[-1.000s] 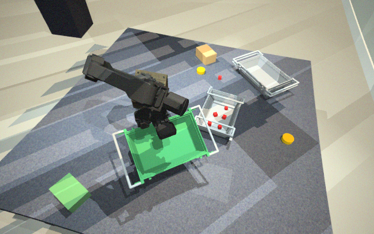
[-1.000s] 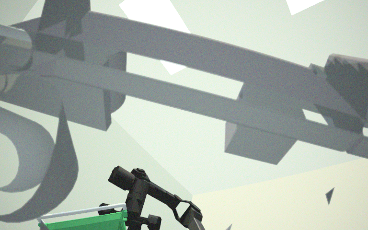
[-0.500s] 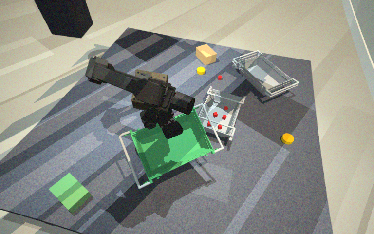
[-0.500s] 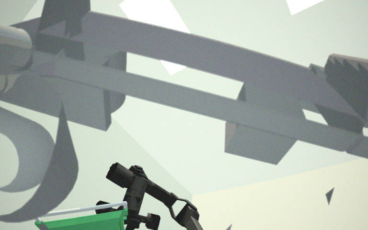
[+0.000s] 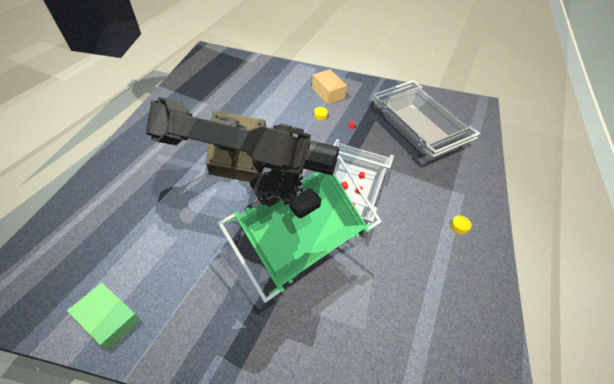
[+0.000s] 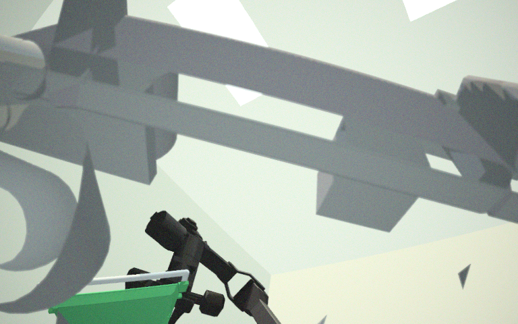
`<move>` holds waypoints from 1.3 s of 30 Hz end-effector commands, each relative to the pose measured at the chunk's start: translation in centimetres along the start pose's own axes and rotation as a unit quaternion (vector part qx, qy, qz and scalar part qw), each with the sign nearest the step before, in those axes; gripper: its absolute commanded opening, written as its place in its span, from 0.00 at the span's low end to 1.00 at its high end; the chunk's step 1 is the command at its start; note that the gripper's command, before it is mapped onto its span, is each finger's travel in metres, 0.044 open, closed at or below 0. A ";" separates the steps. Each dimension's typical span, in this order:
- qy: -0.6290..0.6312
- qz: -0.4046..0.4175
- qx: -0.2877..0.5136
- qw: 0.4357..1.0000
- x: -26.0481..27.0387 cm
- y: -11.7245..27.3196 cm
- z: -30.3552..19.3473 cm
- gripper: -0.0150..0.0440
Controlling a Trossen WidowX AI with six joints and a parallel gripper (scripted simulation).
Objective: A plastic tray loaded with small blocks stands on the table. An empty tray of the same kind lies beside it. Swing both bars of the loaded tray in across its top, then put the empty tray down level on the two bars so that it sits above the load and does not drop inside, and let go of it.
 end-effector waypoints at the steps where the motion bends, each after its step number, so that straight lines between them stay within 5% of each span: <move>1: 0.012 0.009 0.008 1.000 0.6 0.4 -1.4 0.25; 39: 0.194 0.007 0.004 0.981 0.9 0.3 -18.0 0.25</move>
Point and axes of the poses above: the point midway between the two fingers, 35 mm back from their tips, its own y axis back along the fingers, its own x axis across the jaws, z = x × y, the point moved 8 cm from there along y, back along the fingers, and after that the axes turned 12 degrees about y, right-handed, at the moved point
